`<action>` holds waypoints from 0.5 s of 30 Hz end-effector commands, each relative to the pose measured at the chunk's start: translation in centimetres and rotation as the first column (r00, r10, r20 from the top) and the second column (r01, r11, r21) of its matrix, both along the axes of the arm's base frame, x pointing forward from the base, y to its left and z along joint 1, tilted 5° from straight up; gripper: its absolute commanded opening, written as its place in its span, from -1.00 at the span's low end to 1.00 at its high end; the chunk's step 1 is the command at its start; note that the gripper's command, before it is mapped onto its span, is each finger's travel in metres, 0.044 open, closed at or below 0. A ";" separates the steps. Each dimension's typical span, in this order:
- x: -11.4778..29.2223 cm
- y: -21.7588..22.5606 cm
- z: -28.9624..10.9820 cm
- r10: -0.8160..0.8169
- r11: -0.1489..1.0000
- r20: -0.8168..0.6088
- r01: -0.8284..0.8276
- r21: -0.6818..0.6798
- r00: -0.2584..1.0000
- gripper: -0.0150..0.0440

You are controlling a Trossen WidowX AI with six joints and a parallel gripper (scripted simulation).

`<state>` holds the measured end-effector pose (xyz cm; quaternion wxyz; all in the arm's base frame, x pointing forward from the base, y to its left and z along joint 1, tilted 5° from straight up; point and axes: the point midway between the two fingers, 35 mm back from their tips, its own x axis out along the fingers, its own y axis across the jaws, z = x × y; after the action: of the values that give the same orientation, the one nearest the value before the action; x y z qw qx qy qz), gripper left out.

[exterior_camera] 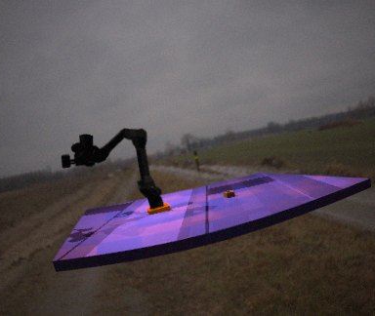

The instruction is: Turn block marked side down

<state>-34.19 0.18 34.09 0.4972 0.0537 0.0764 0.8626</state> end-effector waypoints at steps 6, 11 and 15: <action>-0.9 -4.2 -0.4 0.155 0.986 0.077 -0.159 0.049 0.985 1.00; -1.2 -11.3 -0.9 0.385 0.905 0.195 -0.410 0.112 0.902 1.00; -0.5 -17.7 -1.6 0.556 0.782 0.284 -0.607 0.140 0.781 1.00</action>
<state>-35.31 -13.70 32.83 0.2652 -0.0063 -0.0384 0.9634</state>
